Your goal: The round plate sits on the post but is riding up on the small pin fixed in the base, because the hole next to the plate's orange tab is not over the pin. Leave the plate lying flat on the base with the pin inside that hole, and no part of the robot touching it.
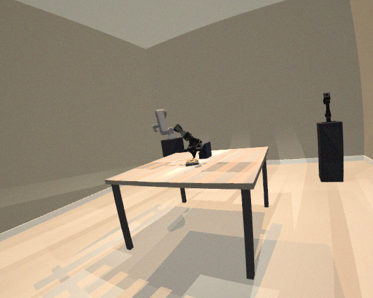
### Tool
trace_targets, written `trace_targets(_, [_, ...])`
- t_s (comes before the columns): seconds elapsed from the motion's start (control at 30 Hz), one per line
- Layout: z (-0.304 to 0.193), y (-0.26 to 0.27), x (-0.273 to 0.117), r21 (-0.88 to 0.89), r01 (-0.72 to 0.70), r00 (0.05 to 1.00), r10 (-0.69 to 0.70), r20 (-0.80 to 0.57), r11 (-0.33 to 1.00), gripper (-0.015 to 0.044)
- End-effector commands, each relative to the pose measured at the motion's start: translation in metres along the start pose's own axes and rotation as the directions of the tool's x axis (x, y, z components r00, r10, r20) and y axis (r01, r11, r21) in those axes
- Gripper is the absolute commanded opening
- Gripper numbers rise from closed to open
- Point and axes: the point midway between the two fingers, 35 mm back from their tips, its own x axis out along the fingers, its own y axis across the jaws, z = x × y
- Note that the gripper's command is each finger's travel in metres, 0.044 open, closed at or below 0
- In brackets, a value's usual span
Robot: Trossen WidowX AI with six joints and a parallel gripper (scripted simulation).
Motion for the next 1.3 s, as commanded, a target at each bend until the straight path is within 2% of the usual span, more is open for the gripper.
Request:
trace_targets(0.0, [-0.001,-0.006,0.001,-0.002,0.007,1.0,-0.007,-0.005,1.0,0.0])
trace_targets(0.5, [0.001,-0.016,0.002,-0.002,0.007,1.0,-0.007,-0.005,1.0,0.0])
trace_targets(0.8, [0.0,-0.015,-0.04,-0.002,0.005,1.0,-0.005,-0.005,1.0,0.0])
trace_targets(1.27, [0.001,-0.015,-0.033,-0.006,0.009,1.0,-0.009,-0.001,1.0,0.0])
